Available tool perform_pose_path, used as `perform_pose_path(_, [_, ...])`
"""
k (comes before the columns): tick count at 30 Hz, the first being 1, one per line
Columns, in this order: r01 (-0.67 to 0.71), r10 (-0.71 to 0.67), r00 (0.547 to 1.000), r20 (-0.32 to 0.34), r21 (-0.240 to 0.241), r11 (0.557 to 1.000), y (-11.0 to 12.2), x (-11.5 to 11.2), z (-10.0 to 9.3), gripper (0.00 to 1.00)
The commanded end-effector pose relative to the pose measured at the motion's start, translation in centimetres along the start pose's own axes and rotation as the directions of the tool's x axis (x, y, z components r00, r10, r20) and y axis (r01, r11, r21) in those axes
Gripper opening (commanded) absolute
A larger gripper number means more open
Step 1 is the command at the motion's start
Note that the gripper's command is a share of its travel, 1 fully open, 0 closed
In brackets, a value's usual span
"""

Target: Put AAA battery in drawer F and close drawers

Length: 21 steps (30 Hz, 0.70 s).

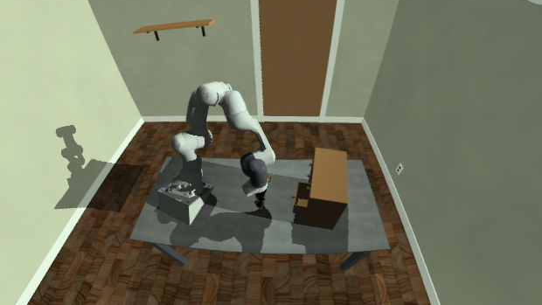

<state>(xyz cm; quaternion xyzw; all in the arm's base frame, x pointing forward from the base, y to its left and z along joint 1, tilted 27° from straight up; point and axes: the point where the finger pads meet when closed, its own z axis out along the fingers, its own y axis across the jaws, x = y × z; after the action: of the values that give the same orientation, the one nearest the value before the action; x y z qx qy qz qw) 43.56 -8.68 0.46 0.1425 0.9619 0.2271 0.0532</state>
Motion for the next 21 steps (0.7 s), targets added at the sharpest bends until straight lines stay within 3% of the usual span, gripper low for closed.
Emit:
perform_pose_path(1, [0.008, -0.008, 1.0, 0.008, 0.004, 1.0, -0.07, -0.3, 0.02, 0.15])
perform_pose_path(18, [0.008, -0.008, 1.0, 0.008, 0.004, 1.0, -0.07, -0.3, 0.02, 0.15])
perform_pose_path(19, [0.008, -0.008, 1.0, 0.008, 0.004, 1.0, -0.07, -0.3, 0.02, 0.03])
perform_pose_path(21, [0.008, -0.008, 1.0, 0.008, 0.004, 1.0, -0.07, -0.3, 0.02, 0.03])
